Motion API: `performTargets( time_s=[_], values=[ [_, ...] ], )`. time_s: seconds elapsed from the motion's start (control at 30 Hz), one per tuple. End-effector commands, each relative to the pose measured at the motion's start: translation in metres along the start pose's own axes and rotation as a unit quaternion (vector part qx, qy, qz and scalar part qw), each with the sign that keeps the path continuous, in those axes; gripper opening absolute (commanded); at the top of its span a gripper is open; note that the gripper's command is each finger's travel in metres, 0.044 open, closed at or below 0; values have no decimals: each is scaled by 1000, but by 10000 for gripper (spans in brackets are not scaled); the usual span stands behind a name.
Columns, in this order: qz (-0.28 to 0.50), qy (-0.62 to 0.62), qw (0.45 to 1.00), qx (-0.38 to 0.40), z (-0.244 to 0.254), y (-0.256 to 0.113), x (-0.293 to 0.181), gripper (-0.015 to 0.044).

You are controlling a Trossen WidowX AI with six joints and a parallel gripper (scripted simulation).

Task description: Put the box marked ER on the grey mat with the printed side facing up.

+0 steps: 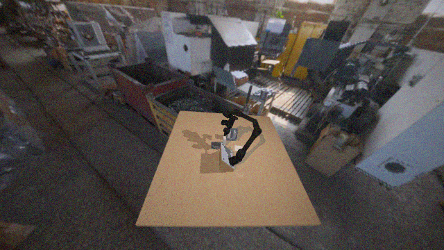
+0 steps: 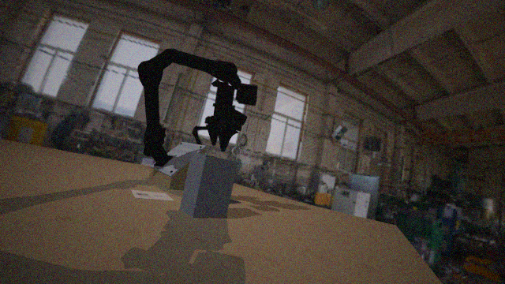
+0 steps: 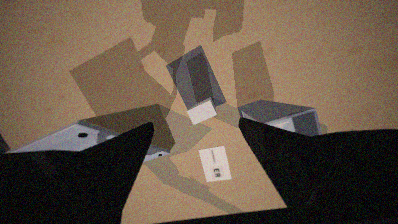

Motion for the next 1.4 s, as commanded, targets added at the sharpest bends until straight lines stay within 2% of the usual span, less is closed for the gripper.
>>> performTargets(
  time_s=[0.0, 0.27, 0.53, 0.8, 1.37],
  values=[
    [40, -31, 999, -5, 0, -1, 11, 440],
    [65, -48, 997, -10, 2, 0, 17, 440],
    [174, -129, 974, -68, 24, 11, 41, 440],
    [177, -131, 973, -69, 25, 12, 44, 440],
    [193, -126, 971, -57, 31, 36, 93, 440]
  ],
)
Point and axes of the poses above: the point midway between the two fingers, 35 mm back from their tips, its own y axis out along the fingers, its own z axis across the jaws, x = y × z, the point moved 9 cm from there along -y, back along the fingers, and after that the axes turned 12 degrees about -y, right-handed, at the moved point
